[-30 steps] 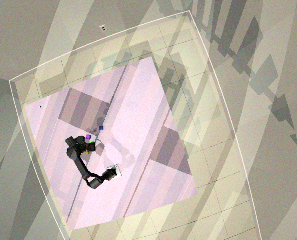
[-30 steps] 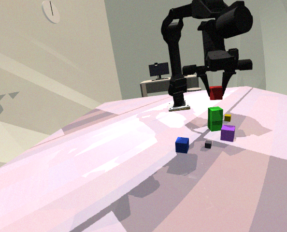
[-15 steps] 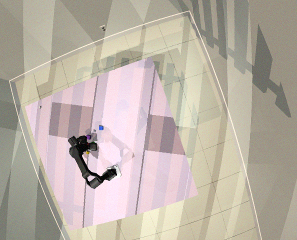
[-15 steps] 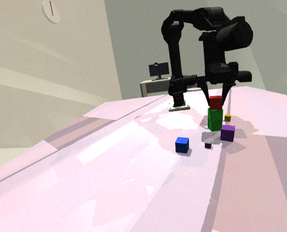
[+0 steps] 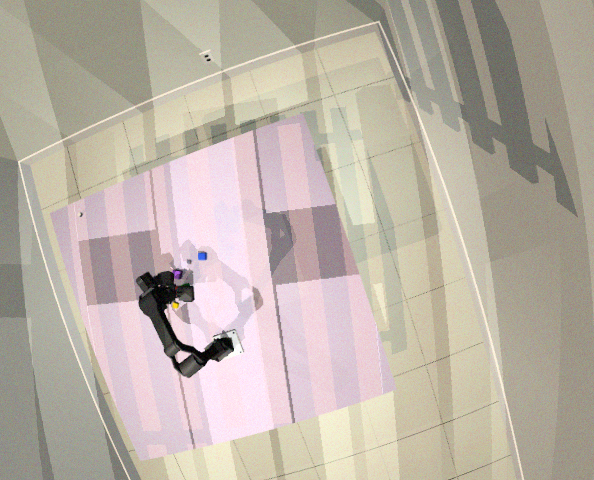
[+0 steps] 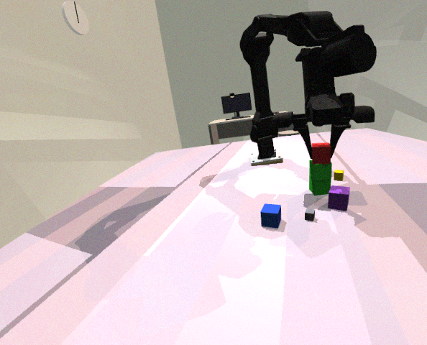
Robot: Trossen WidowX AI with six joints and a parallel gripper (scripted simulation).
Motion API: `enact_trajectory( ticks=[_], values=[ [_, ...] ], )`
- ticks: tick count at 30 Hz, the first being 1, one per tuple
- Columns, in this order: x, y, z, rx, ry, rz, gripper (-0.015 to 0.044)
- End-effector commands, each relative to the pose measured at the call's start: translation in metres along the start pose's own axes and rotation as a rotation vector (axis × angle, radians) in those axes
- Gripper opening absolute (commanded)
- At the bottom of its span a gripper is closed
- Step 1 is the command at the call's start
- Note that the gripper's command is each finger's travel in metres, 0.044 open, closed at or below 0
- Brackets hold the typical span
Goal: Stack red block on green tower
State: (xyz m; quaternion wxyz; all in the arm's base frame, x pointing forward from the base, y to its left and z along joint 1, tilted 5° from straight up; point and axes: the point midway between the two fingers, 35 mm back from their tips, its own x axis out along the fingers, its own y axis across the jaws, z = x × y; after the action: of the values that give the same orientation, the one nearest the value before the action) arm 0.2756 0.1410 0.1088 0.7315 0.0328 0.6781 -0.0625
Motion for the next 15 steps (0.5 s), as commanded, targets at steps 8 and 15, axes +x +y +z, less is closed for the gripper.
enact_trajectory(
  ticks=[8, 15],
  values=[
    [-0.0018, -0.0003, 0.0004, -0.001, -0.003, -0.002, 0.0],
    [-0.0001, -0.0001, -0.0001, 0.0, 0.0, 0.0, 0.0157]
  ],
)
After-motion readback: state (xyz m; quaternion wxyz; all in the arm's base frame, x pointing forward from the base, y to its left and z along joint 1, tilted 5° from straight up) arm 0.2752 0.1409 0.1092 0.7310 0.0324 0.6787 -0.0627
